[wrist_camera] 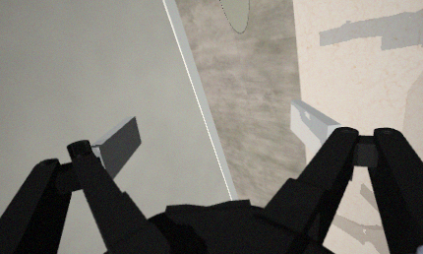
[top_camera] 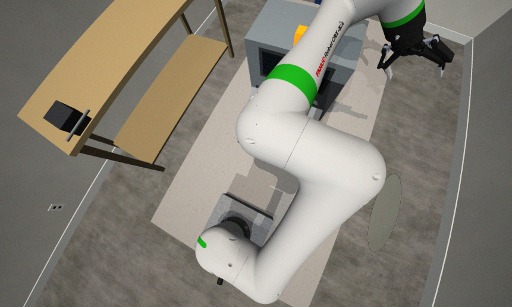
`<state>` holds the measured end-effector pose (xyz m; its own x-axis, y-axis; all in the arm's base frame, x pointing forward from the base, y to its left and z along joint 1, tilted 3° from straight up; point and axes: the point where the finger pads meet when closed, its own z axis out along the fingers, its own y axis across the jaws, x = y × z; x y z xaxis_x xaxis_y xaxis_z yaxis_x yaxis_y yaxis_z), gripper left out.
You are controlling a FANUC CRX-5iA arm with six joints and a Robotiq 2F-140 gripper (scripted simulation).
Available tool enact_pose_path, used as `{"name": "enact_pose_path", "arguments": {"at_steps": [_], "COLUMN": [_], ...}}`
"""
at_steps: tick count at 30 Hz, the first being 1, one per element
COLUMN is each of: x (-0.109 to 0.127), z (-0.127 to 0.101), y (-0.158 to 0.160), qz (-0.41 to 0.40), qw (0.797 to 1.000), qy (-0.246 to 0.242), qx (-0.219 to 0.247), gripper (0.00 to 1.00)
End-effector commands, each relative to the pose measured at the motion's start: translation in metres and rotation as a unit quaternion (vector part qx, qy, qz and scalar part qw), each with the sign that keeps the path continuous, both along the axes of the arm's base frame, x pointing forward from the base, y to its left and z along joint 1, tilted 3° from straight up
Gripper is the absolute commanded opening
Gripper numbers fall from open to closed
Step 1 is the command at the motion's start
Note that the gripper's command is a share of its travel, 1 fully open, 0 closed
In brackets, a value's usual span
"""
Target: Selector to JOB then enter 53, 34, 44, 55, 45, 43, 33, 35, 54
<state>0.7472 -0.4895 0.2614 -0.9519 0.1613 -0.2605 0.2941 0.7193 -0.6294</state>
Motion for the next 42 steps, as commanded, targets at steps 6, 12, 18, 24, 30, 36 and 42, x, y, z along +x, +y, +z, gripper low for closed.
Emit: {"name": "enact_pose_path", "arguments": {"at_steps": [6,12,18,24,30,36,42], "x": [0.000,0.000,0.000,-0.021,-0.076,-0.120,-0.170], "z": [0.000,0.000,0.000,0.002,0.004,0.007,0.009], "y": [0.000,0.000,0.000,0.002,0.008,0.013,0.018], "qz": [0.000,0.000,0.000,0.000,0.000,0.000,0.000], "qw": [1.000,1.000,1.000,1.000,1.000,1.000,1.000], "qy": [0.000,0.000,0.000,0.000,0.000,0.000,0.000], "qx": [0.000,0.000,0.000,0.000,0.000,0.000,0.000], "gripper": [1.00,1.00,1.00,1.00,1.00,1.00,1.00]}}
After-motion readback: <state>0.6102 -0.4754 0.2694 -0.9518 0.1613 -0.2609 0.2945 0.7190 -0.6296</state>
